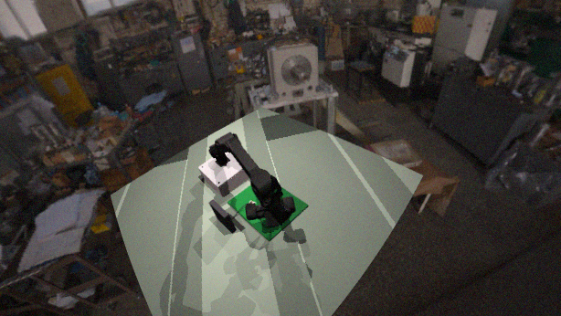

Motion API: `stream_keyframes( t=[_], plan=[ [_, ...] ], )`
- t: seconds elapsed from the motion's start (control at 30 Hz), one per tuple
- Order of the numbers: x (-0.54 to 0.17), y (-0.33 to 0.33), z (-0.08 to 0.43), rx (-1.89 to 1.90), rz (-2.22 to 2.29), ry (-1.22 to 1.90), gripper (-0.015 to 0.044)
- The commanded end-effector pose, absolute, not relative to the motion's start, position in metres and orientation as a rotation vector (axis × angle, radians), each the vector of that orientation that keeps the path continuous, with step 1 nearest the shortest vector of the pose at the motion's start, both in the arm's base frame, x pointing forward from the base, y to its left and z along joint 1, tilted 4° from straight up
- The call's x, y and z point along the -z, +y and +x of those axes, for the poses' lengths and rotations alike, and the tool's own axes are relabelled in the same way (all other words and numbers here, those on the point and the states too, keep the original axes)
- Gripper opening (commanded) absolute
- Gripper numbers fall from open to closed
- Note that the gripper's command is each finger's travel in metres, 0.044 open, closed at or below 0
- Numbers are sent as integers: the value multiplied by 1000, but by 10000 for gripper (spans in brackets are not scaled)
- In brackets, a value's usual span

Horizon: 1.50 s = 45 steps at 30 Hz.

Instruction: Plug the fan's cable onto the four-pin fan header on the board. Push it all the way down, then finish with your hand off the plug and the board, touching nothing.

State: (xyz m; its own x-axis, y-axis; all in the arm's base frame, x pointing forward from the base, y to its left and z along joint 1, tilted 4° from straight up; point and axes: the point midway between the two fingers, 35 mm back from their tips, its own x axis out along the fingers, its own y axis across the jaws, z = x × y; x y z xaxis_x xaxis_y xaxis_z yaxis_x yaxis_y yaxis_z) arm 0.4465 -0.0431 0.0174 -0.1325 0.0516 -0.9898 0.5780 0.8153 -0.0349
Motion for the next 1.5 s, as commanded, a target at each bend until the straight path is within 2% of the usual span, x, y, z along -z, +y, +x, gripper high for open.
stream_keyframes(
  t=[0.0, 0.57, 1.37, 1.47],
  plan=[
    [-4, -43, 444, 484, 502, 1678, 210],
    [22, -45, 445, 484, 502, 1678, 210],
    [22, -45, 445, 484, 502, 1678, 210],
    [20, -45, 446, 489, 501, 1671, 131]
  ],
)
